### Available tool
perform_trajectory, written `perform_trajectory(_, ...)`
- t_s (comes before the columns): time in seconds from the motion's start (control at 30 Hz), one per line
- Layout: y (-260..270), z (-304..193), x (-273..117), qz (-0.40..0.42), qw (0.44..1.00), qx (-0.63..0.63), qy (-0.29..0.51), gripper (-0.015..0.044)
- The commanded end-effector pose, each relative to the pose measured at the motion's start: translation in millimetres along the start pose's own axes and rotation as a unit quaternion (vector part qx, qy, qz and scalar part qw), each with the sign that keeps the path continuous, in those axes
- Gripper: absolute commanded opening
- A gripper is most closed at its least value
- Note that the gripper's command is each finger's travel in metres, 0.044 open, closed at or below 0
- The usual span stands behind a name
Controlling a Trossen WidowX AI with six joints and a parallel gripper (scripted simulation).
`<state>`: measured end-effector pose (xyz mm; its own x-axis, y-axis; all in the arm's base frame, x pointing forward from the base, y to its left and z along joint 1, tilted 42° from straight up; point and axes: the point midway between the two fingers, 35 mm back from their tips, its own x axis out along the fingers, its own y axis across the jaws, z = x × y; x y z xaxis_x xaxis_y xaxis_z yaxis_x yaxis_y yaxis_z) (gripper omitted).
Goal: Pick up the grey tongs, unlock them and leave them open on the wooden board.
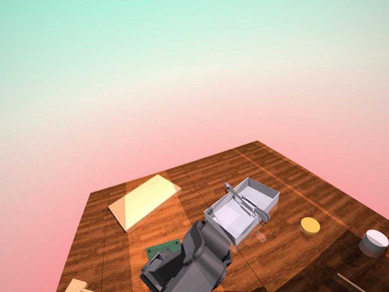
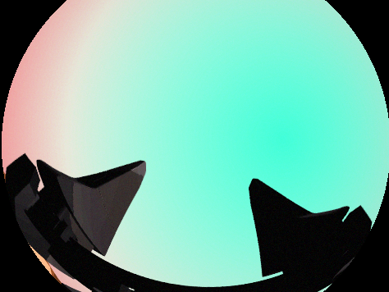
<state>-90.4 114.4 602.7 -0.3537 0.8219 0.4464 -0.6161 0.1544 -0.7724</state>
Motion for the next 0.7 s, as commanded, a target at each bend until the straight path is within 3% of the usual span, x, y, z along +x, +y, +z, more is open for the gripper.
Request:
perform_trajectory(0.0,0,1,0,0.001,1.000,0.001,-0.001,0.0426)
perform_trajectory(0.27,13,30,-3,0.028,0.998,0.032,-0.054,0.0440)
perform_trajectory(0.67,46,128,-48,0.130,0.956,0.126,-0.229,0.0440)
